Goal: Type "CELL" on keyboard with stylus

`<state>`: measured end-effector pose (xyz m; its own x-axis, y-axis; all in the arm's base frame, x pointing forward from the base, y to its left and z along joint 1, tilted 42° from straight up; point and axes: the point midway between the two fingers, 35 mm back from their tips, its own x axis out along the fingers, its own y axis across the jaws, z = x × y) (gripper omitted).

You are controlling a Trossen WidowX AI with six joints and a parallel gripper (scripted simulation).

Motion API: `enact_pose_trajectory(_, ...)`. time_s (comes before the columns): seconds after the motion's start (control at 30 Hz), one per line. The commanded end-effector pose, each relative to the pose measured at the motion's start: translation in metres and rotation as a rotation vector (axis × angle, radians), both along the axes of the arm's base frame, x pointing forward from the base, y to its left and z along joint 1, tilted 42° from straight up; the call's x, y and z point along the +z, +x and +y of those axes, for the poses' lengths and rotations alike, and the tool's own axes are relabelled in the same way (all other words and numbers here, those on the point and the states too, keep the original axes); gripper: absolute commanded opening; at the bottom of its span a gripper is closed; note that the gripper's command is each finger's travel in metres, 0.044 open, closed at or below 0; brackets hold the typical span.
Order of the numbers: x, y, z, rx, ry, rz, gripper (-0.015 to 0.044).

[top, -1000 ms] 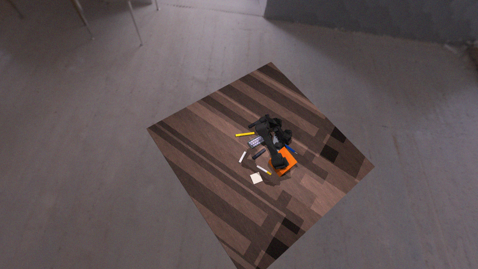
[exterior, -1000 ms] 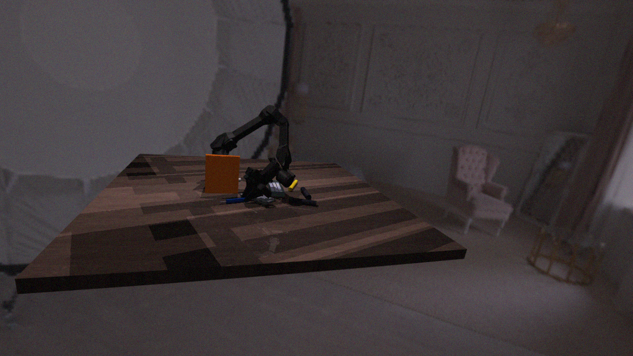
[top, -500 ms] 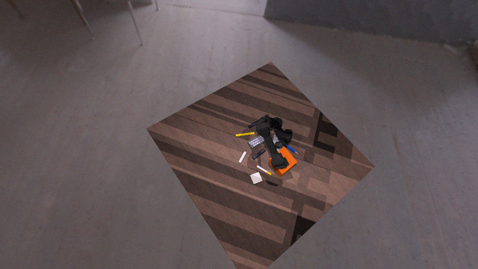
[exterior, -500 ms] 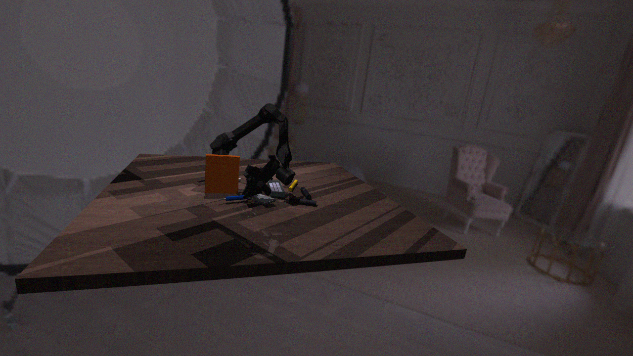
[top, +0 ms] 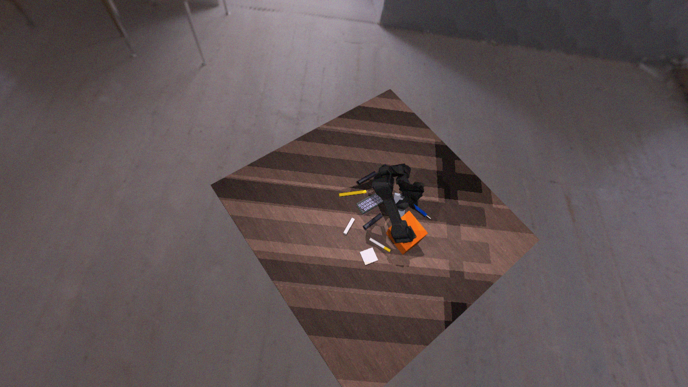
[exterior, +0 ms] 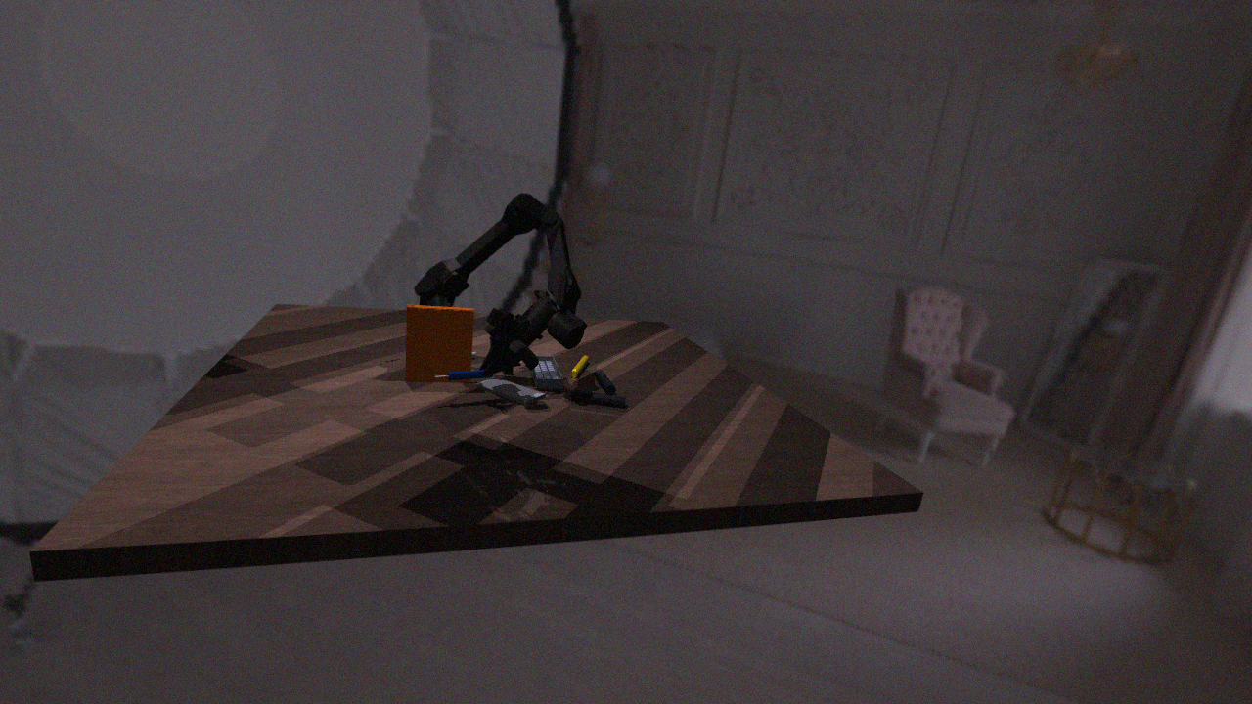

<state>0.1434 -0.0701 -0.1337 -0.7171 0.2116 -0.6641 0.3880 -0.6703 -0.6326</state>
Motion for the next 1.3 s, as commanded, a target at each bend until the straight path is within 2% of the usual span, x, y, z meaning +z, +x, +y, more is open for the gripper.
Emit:
enact_pose_trajectory(0.0,-0.004,0.001,-0.004,-0.077,-0.010,0.052,0.0000)
enact_pose_trajectory(0.9,-0.026,-0.001,-0.035,-0.543,-0.079,0.473,0.0000)
enact_pose_trajectory(1.27,-0.031,-0.002,-0.032,-0.552,-0.081,0.484,0.0000)
